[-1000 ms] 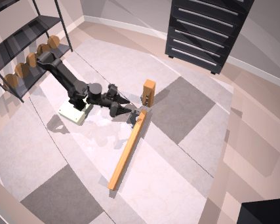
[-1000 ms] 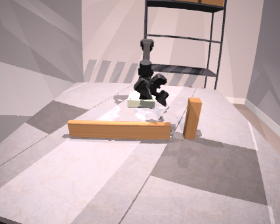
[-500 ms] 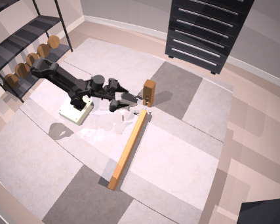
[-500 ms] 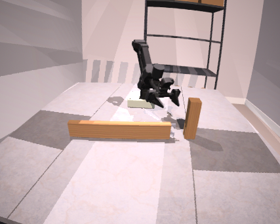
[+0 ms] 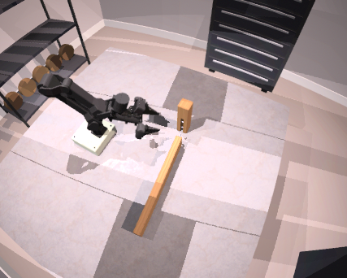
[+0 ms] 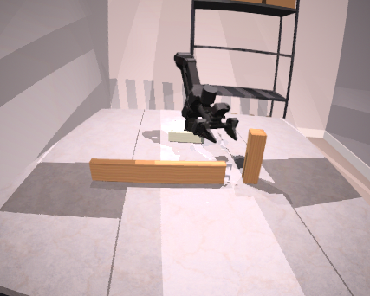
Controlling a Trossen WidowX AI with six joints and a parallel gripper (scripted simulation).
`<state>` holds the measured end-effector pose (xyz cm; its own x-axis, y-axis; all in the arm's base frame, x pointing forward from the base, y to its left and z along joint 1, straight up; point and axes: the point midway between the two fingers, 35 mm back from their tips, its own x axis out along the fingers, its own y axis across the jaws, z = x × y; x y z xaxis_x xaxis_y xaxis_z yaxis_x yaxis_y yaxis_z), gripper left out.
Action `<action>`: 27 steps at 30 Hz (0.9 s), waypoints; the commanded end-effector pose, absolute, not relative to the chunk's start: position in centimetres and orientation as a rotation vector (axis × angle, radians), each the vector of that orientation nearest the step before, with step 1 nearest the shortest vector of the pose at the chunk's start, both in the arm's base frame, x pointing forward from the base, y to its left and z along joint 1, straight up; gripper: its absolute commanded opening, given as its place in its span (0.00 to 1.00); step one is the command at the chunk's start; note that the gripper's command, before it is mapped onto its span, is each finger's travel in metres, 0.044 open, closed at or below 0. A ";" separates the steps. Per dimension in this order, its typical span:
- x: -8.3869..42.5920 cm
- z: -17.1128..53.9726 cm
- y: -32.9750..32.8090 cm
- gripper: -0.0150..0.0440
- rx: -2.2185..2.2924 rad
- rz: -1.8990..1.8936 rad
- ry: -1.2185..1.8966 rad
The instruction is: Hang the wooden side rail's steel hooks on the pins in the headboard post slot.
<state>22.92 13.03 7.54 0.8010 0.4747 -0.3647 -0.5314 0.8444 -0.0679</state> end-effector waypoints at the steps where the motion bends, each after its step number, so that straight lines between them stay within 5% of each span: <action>1: 23.0 7.5 13.0 1.00 -0.172 0.540 0.350; 27: 29.7 11.7 10.7 1.00 -0.441 1.088 0.565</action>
<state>29.54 10.74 11.34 0.3631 0.6833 -0.6334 -0.9048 0.4209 -0.0646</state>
